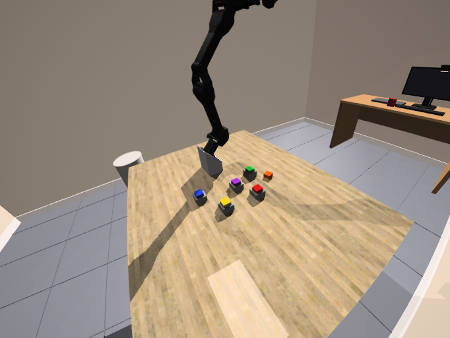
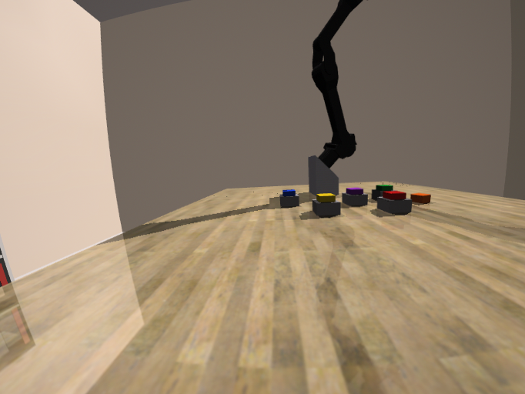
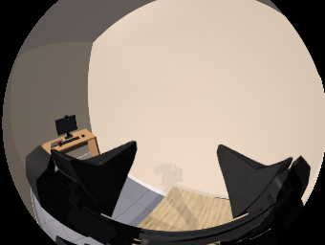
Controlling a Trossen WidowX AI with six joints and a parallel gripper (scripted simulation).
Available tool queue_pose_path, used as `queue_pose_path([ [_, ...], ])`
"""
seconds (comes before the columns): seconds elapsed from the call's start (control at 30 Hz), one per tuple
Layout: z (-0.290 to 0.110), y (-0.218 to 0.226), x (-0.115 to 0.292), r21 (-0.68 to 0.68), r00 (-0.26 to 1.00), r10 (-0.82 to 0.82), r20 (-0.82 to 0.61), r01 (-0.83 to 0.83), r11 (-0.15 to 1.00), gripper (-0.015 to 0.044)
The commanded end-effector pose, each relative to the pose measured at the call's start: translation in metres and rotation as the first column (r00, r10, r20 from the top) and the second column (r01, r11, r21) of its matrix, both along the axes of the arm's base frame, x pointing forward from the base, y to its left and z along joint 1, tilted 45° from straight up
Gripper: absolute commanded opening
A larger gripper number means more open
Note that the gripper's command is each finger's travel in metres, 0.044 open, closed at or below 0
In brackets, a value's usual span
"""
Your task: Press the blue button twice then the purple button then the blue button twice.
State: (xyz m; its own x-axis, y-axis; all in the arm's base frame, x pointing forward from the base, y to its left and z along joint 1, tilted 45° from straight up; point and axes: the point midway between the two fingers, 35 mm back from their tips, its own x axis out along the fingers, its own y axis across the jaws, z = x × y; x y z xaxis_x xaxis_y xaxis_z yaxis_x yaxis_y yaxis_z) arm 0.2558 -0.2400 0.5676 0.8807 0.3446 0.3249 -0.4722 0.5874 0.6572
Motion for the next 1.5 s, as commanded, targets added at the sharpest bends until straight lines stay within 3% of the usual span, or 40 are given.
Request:
queue_pose_path([
  [0.0,0.002,0.001,-0.003,-0.006,1.0,-0.005,0.011,0.005,1.0,0.04],
  [0.13,0.045,0.038,-0.06,-0.143,0.972,-0.093,0.217,0.126,0.982,0.04],
  [0.37,0.085,0.117,-0.125,-0.362,0.89,-0.182,0.418,0.347,0.865,0.04],
  [0.53,0.095,0.217,-0.146,-0.56,0.817,-0.165,0.553,0.511,0.652,0.04],
  [0.67,0.077,0.298,-0.127,-0.7,0.798,-0.101,0.594,0.575,0.424,0.04],
  [0.87,0.013,0.384,-0.051,-0.851,0.853,-0.002,0.522,0.521,0.062,0.04],
  [1.03,-0.067,0.408,0.03,-0.917,0.935,0.02,0.353,0.35,-0.192,0.04],
  [1.27,-0.195,0.374,0.122,-0.917,0.998,-0.058,0.021,-0.004,-0.398,0.04],
  [1.47,-0.306,0.307,0.161,-0.842,0.94,-0.176,-0.292,-0.34,-0.418,0.04],
])
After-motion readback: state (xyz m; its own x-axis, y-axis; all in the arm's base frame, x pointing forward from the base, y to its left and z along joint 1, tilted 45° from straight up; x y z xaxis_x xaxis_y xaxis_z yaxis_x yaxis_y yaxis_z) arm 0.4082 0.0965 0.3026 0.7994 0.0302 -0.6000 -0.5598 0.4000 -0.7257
